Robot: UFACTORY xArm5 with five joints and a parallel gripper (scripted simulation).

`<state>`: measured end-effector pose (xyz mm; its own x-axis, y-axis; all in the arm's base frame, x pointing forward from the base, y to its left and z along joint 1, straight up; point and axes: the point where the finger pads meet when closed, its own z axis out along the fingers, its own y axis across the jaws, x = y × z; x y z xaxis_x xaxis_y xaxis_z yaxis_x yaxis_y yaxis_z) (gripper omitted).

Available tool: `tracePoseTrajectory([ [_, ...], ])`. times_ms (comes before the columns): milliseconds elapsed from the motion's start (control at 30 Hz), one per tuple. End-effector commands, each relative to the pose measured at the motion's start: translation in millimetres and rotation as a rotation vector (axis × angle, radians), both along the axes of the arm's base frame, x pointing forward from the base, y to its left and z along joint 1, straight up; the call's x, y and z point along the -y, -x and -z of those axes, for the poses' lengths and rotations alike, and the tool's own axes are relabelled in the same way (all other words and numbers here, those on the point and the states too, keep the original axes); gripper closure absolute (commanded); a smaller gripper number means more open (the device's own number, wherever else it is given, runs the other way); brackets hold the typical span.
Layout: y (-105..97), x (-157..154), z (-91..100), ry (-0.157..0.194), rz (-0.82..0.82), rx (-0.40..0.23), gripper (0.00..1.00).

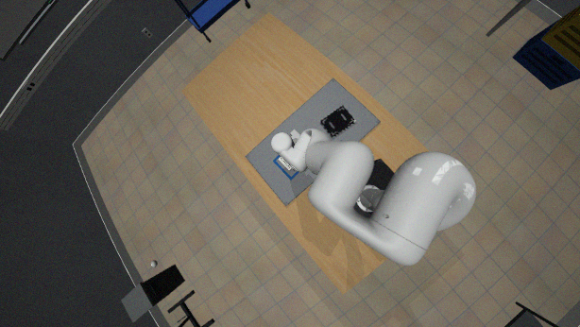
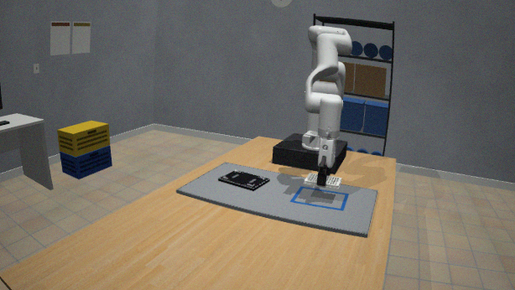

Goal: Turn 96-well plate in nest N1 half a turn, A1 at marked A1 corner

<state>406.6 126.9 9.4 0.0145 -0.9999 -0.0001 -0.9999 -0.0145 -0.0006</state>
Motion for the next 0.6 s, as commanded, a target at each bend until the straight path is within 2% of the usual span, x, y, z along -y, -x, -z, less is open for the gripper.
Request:
tracePoseTrajectory([
  [0,-1.5,-0.5,5.2,0.001,0.000,0.004,1.00],
  [567,-1.6,-0.4,30.3,0.001,0.000,0.004,1.00],
])
